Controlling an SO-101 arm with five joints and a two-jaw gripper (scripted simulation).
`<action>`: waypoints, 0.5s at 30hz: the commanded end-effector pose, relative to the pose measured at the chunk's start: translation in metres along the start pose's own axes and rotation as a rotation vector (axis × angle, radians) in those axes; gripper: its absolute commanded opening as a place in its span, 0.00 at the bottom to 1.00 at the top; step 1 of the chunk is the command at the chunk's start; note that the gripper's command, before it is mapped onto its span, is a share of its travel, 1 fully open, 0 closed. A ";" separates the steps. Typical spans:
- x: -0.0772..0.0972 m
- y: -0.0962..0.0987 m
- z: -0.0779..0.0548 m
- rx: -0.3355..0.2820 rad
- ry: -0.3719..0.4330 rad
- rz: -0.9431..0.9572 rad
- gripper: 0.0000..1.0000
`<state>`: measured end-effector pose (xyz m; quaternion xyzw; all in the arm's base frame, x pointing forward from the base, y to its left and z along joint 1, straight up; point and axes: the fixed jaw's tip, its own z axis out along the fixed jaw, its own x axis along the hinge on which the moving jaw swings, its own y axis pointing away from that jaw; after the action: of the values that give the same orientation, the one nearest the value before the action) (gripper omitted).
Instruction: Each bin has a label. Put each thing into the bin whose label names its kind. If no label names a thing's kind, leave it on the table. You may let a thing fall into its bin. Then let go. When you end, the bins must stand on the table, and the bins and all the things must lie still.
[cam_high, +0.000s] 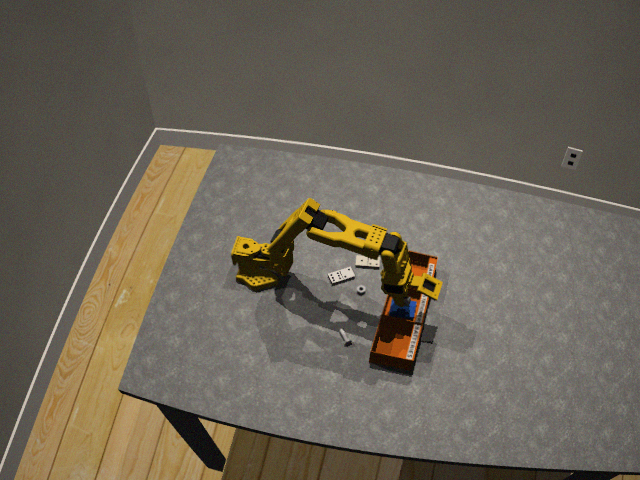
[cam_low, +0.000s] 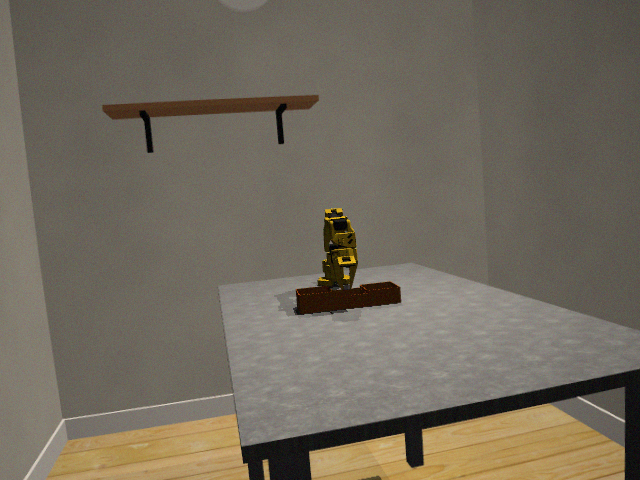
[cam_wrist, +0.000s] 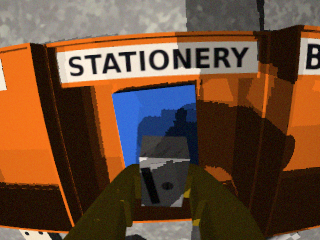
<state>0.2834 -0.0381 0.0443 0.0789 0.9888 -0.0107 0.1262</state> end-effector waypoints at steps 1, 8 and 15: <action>-0.011 0.002 -0.015 -0.003 -0.081 -0.001 0.00; -0.011 0.002 -0.015 -0.003 -0.081 -0.001 0.00; -0.010 0.002 -0.011 -0.003 -0.081 -0.001 0.00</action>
<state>0.2829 -0.0380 0.0411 0.0789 0.9889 -0.0106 0.1251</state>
